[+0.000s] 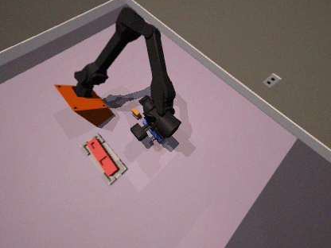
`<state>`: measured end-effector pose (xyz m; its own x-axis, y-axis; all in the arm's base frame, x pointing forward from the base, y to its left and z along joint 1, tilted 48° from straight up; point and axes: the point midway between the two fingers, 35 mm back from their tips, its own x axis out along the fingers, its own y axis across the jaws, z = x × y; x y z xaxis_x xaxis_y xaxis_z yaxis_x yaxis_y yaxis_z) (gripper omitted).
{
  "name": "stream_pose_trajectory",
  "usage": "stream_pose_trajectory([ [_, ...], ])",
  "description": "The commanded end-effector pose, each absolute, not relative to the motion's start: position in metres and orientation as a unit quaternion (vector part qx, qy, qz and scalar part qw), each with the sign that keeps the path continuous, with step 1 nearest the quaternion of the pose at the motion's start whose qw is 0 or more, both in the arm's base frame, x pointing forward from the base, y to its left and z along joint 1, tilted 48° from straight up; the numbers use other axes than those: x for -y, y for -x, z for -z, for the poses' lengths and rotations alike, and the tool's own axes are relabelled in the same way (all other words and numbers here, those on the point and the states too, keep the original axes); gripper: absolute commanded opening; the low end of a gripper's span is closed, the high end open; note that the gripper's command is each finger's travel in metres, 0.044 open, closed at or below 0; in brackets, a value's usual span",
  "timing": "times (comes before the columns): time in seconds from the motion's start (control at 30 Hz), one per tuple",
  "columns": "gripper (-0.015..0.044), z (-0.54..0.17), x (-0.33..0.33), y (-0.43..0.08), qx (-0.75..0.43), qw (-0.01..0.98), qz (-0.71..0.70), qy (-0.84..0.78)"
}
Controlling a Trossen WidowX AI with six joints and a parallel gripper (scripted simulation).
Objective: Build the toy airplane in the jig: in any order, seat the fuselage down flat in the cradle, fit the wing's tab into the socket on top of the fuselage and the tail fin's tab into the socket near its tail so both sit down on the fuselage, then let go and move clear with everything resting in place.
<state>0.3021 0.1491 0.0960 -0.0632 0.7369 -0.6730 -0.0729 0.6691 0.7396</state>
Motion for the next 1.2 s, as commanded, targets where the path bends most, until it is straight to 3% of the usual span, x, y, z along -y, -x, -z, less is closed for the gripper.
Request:
stream_pose_trajectory([
  [0.0,0.0440,-0.086,-0.160,-0.299,-0.658,0.632,-0.319,-0.256],
  [1.07,0.0440,-0.058,-0.191,-0.296,-0.658,0.632,-0.320,-0.257],
  [1.17,0.0361,-0.058,-0.191,-0.296,-0.658,0.632,-0.320,-0.257],
])
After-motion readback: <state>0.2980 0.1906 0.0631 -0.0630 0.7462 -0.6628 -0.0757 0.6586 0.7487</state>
